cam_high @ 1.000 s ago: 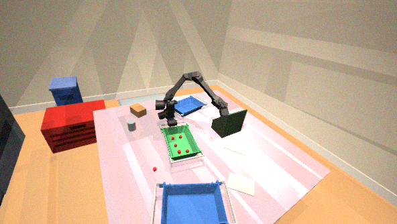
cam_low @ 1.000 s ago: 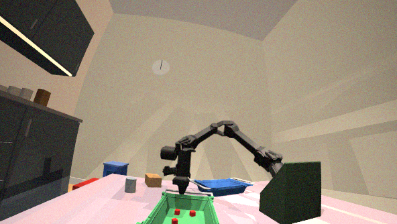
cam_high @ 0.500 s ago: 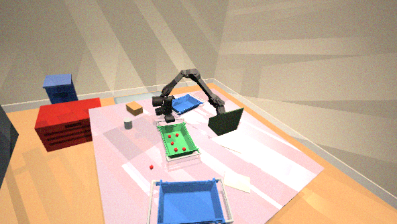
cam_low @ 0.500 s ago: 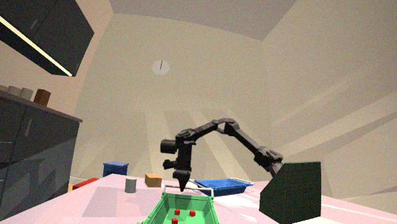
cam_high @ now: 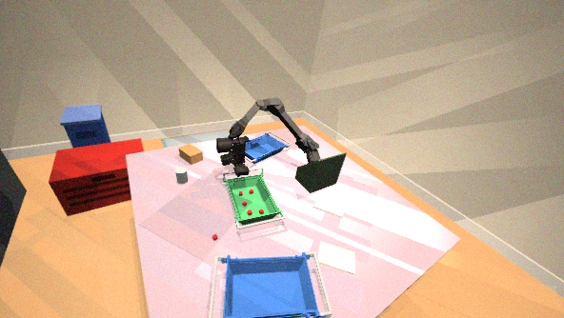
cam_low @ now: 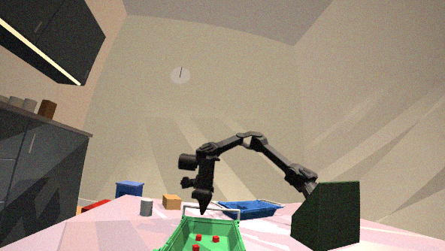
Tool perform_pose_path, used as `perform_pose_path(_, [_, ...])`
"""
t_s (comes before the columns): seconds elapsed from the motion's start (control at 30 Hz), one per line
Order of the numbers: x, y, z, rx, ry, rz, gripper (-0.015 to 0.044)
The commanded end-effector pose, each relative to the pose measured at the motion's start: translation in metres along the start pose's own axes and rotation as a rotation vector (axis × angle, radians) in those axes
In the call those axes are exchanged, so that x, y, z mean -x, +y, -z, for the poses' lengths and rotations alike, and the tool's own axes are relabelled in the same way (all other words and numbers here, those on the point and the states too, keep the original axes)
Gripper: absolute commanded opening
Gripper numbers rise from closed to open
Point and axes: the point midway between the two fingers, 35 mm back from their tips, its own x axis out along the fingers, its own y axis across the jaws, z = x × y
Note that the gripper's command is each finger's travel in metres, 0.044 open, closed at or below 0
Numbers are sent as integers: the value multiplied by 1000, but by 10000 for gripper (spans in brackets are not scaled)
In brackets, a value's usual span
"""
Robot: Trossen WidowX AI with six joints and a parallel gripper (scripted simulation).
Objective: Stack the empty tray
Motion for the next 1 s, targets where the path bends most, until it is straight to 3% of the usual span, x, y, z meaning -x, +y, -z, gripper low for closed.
perform_pose_path(0.0, [-6,18,1,12,6,-9,90])
perform_pose_path(0.2, [-23,37,1,12,6,-9,90])
perform_pose_path(0.53, [23,31,1,12,6,-10,90])
perform_pose_path(0.97, [15,33,2,20,12,-14,90])
